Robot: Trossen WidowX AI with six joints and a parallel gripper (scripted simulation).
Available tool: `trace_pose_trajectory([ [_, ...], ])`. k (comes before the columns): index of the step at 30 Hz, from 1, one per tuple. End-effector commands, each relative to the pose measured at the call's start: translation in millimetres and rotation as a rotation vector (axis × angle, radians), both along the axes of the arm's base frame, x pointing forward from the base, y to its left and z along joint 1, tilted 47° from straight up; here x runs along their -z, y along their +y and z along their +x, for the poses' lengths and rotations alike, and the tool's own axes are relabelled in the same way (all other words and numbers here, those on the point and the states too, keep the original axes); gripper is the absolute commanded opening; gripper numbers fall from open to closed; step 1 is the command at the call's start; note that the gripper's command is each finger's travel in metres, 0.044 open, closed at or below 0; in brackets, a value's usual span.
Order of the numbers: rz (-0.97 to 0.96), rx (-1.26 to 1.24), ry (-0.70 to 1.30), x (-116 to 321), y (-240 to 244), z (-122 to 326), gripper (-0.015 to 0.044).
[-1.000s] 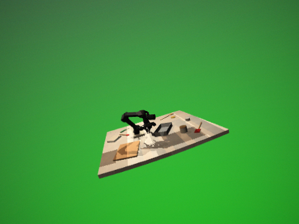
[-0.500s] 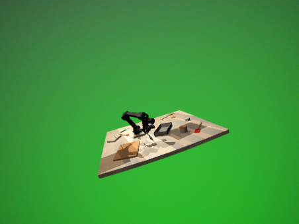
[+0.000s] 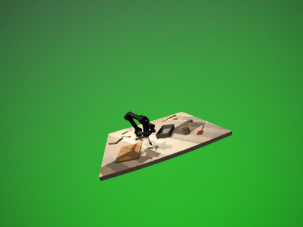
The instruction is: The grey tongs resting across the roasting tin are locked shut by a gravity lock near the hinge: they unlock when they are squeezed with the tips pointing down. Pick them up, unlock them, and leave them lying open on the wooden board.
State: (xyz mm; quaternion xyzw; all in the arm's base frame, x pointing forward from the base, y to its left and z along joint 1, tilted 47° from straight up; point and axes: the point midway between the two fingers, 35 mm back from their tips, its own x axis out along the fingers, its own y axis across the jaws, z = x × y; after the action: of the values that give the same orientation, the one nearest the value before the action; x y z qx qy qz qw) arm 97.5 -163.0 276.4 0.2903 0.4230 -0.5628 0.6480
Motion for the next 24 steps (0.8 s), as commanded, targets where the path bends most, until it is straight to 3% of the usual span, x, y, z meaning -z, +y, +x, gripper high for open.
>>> trace_pose_trajectory([
  [1, 0.014, 0.008, -0.019, -1.8, -3.1, -3.3, -0.0150],
  [24, 0.087, 0.100, -0.127, -1.7, -20.8, -33.9, -0.0150],
])
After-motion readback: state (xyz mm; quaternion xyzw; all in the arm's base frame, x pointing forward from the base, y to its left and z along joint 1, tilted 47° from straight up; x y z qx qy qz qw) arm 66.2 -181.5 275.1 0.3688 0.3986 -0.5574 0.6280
